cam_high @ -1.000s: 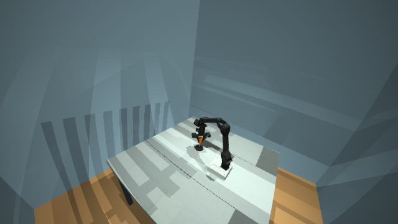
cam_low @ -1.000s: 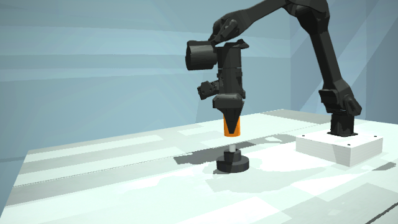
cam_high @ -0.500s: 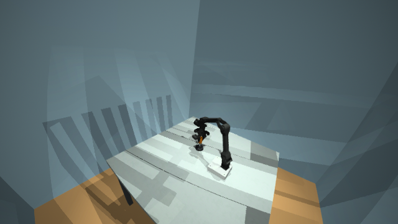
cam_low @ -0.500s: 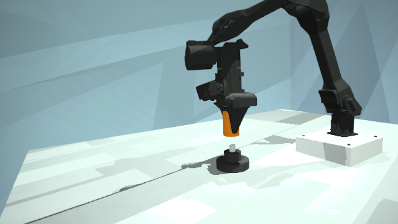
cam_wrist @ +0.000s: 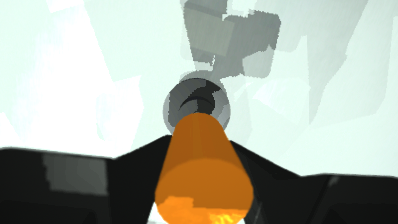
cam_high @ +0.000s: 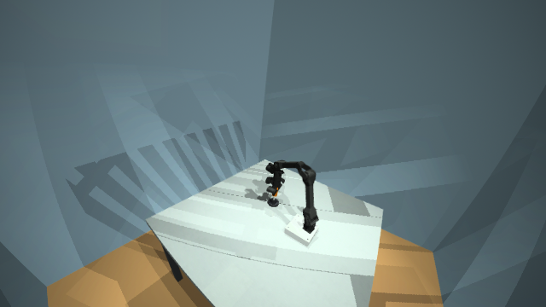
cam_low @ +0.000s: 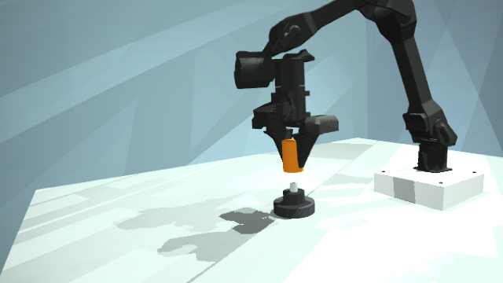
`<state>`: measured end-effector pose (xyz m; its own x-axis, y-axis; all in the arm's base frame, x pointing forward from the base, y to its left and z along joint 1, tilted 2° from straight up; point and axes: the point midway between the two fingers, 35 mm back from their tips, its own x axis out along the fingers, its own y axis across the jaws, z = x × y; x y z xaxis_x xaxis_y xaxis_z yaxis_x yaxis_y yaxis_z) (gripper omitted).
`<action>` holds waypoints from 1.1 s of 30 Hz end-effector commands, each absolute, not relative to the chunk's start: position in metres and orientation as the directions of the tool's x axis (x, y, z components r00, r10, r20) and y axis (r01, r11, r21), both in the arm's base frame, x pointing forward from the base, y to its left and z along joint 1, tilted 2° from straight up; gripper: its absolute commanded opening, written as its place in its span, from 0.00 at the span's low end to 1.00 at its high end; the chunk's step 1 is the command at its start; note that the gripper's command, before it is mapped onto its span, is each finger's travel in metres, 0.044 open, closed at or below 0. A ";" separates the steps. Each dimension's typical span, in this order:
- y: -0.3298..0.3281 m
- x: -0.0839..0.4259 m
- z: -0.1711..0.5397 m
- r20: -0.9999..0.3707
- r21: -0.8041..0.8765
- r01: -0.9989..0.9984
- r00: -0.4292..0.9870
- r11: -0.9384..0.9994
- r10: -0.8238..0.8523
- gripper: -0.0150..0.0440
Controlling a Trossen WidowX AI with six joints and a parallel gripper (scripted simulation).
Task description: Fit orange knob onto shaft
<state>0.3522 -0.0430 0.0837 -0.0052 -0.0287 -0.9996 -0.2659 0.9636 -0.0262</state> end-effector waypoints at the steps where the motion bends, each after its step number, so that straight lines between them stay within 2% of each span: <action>1: -0.044 0.354 0.085 -0.999 -0.030 -0.365 -0.001 0.931 -0.032 0.25; 14: -0.044 0.353 0.085 -0.999 -0.024 -0.630 -0.001 0.776 -0.032 0.25; 33: -0.045 0.354 0.085 -0.999 -0.009 -0.943 -0.001 0.333 -0.032 0.25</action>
<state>0.3536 -0.0440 0.0835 -0.0042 -0.0288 -0.9996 -0.9158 0.4016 -0.0078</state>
